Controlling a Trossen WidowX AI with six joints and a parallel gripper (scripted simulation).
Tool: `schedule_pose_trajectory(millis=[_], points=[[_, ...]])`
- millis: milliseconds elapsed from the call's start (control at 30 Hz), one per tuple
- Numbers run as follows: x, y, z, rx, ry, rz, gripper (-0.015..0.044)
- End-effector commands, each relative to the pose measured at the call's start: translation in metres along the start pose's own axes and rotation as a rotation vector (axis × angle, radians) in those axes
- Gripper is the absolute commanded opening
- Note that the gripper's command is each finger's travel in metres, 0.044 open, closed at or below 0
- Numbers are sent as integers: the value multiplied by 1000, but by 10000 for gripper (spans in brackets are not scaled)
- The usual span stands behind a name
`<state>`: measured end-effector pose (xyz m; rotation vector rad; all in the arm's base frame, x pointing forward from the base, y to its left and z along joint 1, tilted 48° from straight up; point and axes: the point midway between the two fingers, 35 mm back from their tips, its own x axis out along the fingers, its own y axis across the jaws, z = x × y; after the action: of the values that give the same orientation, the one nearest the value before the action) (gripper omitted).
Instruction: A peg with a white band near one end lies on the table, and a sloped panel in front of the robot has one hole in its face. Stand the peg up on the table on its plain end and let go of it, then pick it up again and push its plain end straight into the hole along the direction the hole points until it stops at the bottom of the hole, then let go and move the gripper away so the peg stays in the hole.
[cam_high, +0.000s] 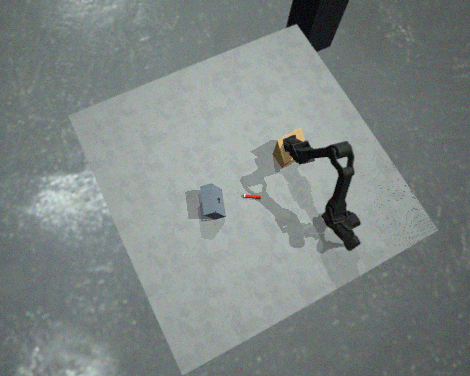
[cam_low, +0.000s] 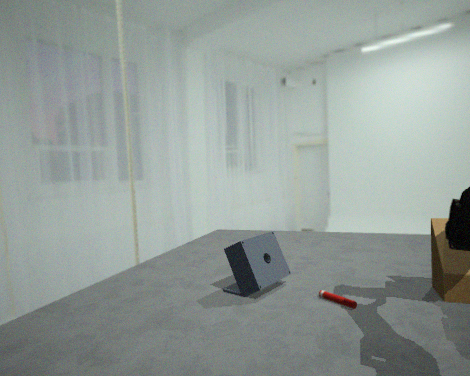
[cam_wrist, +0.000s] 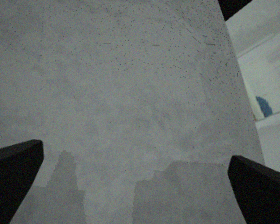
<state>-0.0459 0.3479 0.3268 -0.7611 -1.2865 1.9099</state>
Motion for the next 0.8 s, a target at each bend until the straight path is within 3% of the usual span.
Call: schedule_pose_trajectory(millis=[0, 767], points=[[-5, -1, -14, 55, 40, 1, 440], [-57, 3, -109, 469, 324, -40, 440]])
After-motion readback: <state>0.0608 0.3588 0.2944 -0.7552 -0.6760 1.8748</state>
